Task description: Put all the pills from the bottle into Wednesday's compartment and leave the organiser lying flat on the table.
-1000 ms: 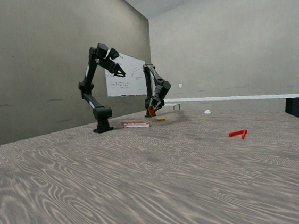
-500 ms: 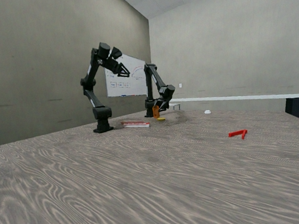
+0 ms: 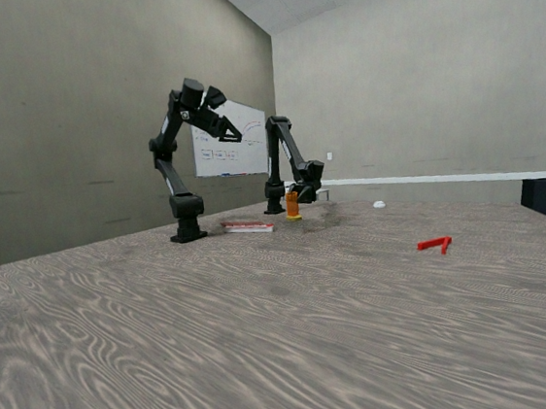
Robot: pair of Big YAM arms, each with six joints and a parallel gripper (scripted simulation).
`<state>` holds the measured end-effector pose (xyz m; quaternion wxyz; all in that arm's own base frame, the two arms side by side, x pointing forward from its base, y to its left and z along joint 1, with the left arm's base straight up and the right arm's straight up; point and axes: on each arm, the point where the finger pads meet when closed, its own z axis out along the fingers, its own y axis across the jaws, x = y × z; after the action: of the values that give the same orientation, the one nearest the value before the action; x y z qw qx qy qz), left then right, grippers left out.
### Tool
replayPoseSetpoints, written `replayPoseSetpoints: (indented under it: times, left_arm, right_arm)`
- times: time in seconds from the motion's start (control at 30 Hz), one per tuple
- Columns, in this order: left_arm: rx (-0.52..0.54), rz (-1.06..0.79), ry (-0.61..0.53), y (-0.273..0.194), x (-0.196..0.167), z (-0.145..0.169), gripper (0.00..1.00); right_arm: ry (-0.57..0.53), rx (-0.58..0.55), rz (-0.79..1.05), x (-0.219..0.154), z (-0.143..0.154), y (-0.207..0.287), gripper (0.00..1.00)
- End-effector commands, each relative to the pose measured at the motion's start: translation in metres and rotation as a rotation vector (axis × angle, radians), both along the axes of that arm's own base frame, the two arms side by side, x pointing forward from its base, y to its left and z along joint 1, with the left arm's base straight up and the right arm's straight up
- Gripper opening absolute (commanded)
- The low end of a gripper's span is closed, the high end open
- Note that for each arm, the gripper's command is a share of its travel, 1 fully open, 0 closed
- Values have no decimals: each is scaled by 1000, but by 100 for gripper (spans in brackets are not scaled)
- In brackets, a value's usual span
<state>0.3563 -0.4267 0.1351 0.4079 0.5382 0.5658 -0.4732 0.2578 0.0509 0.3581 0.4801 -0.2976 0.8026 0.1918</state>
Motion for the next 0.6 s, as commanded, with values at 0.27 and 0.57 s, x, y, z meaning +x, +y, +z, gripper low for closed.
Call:
replayPoseSetpoints:
  times: [0.27,0.57]
  left_arm:
    - [-228,43,-103,-2,42,18,36]
    - [-236,34,-111,-6,39,23,36]
  right_arm:
    - [26,71,-63,21,-6,-13,100]
    - [17,70,-61,19,-4,-11,100]
